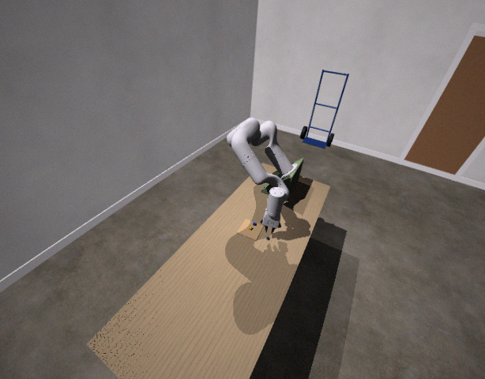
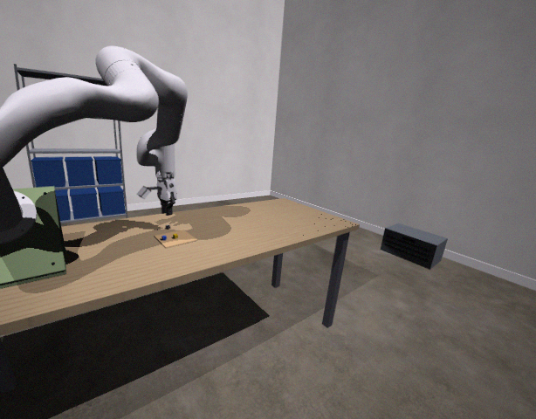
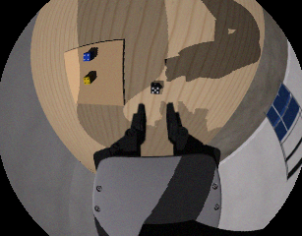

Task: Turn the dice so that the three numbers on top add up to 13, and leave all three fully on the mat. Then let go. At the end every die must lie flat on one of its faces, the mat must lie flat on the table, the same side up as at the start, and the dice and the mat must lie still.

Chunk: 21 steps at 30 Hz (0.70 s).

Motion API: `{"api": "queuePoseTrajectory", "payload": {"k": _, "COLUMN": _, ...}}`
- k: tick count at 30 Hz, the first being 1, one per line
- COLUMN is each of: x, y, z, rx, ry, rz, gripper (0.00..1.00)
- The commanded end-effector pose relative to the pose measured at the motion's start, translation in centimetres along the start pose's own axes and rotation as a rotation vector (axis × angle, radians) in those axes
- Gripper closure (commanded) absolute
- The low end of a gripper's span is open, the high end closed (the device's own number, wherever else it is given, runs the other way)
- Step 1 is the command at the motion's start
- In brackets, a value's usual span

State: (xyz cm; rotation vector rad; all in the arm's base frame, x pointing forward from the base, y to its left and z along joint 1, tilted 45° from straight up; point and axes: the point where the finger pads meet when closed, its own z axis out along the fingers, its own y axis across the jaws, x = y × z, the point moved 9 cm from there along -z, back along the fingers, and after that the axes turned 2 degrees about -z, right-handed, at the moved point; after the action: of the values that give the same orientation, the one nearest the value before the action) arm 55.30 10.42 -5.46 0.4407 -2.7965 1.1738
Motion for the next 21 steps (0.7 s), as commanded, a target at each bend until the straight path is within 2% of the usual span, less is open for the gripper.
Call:
{"api": "queuePoseTrajectory", "payload": {"k": 1, "x": -0.06, "y": -0.01, "z": -0.09, "rx": 0.0, "ry": -0.002, "rz": 0.001, "gripper": 0.69}}
{"api": "queuePoseTrajectory", "payload": {"k": 21, "x": -0.05, "y": 0.0, "z": 0.6, "rx": 0.0, "ry": -0.002, "rz": 0.001, "gripper": 0.69}}
